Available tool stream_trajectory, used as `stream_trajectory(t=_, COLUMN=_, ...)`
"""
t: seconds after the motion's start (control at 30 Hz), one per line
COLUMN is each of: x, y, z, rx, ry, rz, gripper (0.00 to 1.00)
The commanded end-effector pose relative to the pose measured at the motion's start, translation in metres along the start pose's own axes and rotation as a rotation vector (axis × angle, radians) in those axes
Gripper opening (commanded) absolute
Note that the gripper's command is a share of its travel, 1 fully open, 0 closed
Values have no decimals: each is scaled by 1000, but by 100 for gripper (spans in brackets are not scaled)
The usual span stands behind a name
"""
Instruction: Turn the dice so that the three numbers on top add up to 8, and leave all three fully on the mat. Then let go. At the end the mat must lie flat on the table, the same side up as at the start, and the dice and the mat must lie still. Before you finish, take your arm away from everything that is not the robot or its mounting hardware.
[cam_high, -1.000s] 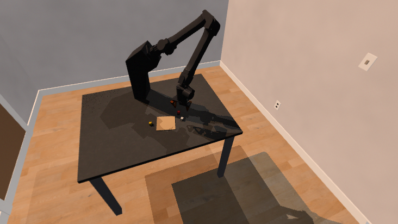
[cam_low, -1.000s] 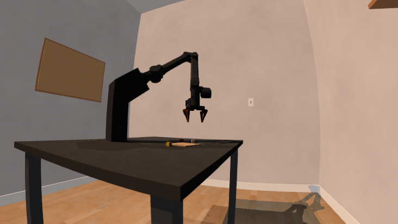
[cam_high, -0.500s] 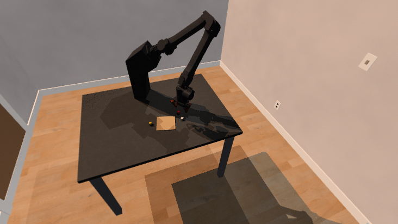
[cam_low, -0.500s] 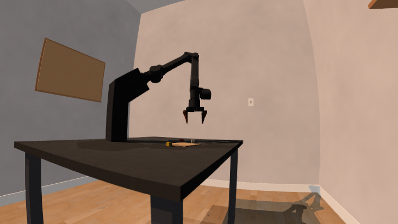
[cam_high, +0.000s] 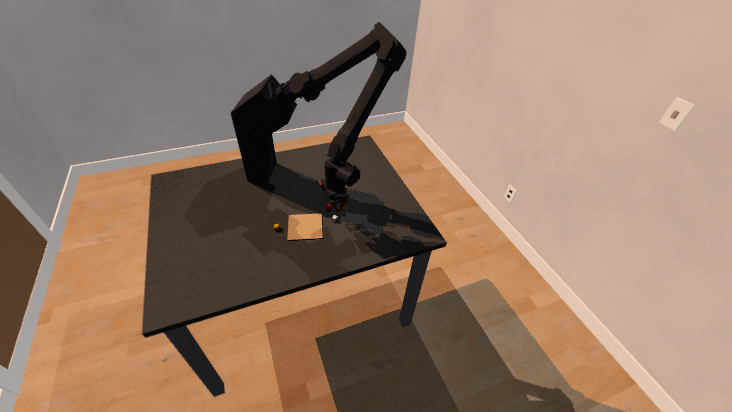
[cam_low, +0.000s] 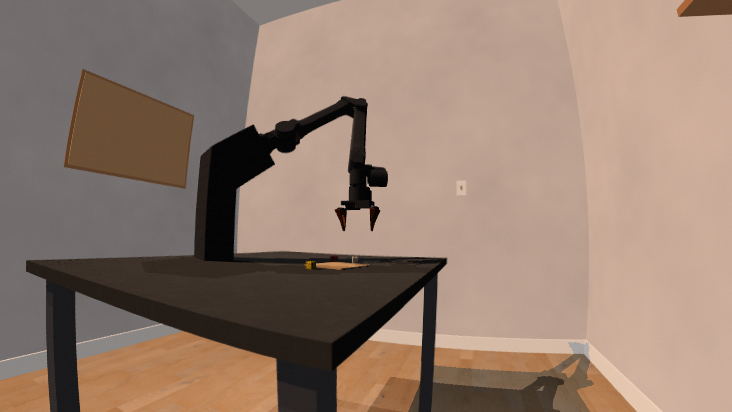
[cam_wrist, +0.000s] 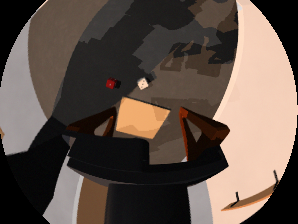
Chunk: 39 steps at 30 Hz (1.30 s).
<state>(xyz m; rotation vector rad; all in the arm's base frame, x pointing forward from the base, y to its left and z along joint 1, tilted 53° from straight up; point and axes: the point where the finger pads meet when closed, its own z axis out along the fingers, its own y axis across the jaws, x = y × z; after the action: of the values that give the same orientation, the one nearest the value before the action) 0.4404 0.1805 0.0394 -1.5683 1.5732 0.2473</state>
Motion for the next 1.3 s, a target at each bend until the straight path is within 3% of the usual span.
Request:
stream_trajectory(t=0.0, x=-7, y=2, z=9, rx=-9, ry=-11, rz=190, gripper=100)
stream_trajectory(t=0.3, x=-8, y=4, z=17, rx=-11, ry=-7, rz=509, gripper=100)
stream_trajectory(t=0.4, x=-9, y=4, z=17, rx=-11, ry=-7, rz=534, gripper=100)
stream_trajectory(t=0.47, x=-9, y=6, z=20, rx=-13, ry=-5, rz=658, gripper=100)
stream_trajectory(t=0.83, x=-10, y=8, z=29, rx=-14, ry=-1, rz=1021, gripper=100)
stream_trajectory(t=1.13, x=-13, y=8, z=29, rx=-14, ry=-3, rz=1089, gripper=100)
stream_trajectory(t=1.17, x=-13, y=9, z=29, rx=-15, ry=-2, rz=1089, gripper=34)
stream_trajectory(t=1.27, x=-13, y=9, z=29, rx=-15, ry=-1, rz=1090, gripper=34)
